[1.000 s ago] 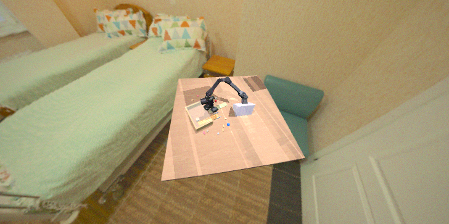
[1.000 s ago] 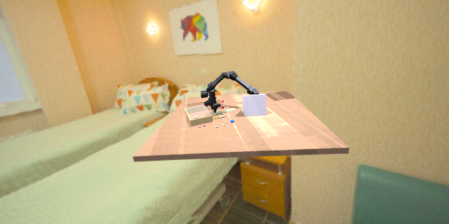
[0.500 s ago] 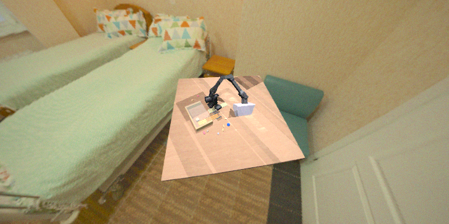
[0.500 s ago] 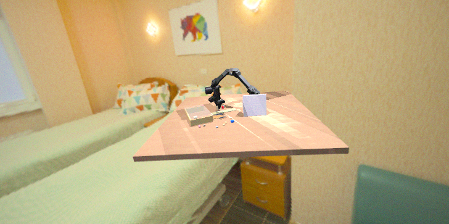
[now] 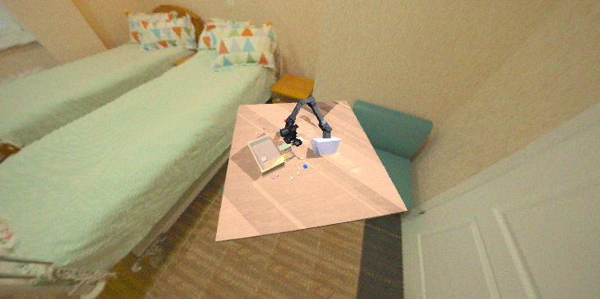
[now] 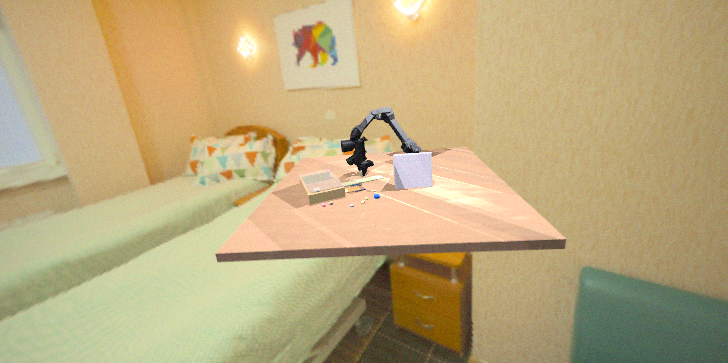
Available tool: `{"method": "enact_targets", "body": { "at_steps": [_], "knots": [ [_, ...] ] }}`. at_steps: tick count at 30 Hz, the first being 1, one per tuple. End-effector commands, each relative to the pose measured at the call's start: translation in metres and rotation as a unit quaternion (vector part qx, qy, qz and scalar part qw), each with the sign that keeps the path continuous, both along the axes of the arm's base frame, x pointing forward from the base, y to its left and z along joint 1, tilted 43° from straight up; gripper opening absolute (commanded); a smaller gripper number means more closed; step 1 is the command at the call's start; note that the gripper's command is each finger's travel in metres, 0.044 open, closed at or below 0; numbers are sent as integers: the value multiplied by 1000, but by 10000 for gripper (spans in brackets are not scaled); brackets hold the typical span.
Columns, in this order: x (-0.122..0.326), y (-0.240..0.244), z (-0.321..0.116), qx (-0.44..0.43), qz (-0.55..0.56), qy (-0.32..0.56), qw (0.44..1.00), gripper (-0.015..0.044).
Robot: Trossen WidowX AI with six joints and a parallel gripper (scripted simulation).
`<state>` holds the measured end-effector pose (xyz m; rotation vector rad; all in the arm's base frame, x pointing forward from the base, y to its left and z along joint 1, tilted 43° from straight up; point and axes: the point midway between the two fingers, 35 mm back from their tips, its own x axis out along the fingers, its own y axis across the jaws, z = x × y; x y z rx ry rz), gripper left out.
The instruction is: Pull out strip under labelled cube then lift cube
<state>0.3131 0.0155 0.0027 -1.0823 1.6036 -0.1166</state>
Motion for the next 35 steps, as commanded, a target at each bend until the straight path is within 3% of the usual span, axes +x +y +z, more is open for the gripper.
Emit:
{"method": "enact_targets", "body": {
  "at_steps": [1, 9, 35],
  "knots": [
    [-10, 0, 2, 5, -1, -7, 1000, 0],
    [-13, 24, 28, 5, -1, -7, 1000, 0],
    [-13, 25, 28, 5, -1, -7, 1000, 0]
  ]
}}
